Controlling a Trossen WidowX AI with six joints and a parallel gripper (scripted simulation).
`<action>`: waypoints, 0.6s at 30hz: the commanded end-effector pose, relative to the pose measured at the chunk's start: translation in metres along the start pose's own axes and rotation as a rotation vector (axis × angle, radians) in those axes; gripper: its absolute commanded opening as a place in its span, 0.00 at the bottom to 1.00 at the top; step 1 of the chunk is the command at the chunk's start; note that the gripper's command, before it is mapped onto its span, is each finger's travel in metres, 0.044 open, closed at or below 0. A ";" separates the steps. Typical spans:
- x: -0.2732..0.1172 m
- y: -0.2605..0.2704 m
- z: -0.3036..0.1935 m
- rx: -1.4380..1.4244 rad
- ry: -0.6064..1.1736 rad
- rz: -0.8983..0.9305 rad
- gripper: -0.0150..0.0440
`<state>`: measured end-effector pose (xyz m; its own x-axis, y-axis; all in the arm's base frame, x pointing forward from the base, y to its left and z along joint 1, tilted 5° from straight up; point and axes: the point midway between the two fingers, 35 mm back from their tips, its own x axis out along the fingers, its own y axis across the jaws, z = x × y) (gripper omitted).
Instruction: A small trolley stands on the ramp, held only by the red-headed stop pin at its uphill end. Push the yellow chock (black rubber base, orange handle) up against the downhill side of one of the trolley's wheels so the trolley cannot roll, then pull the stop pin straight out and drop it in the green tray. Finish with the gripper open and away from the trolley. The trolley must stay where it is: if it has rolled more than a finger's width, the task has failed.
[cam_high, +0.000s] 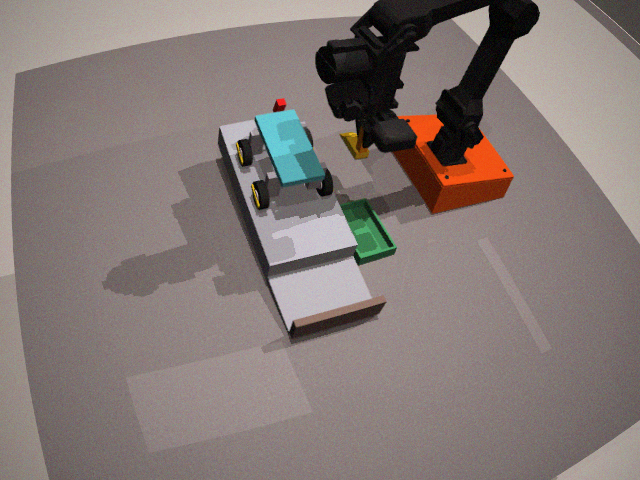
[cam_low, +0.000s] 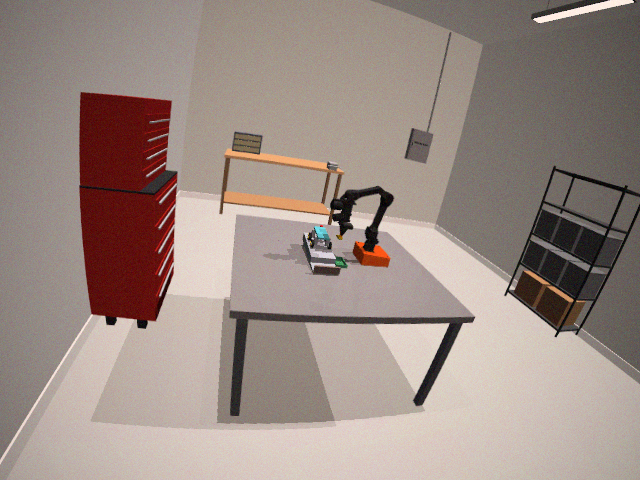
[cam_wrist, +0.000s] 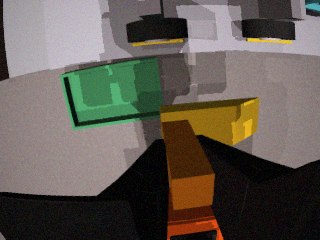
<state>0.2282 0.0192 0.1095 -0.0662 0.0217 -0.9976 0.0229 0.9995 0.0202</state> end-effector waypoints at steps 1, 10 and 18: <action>0.002 0.018 0.005 0.002 0.001 0.005 0.25; 0.004 0.049 0.014 0.001 0.000 0.007 0.25; 0.006 0.077 0.021 0.001 0.000 0.010 0.25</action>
<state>0.2471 0.0816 0.1052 -0.0637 0.0272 -0.9976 0.0226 0.9994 0.0258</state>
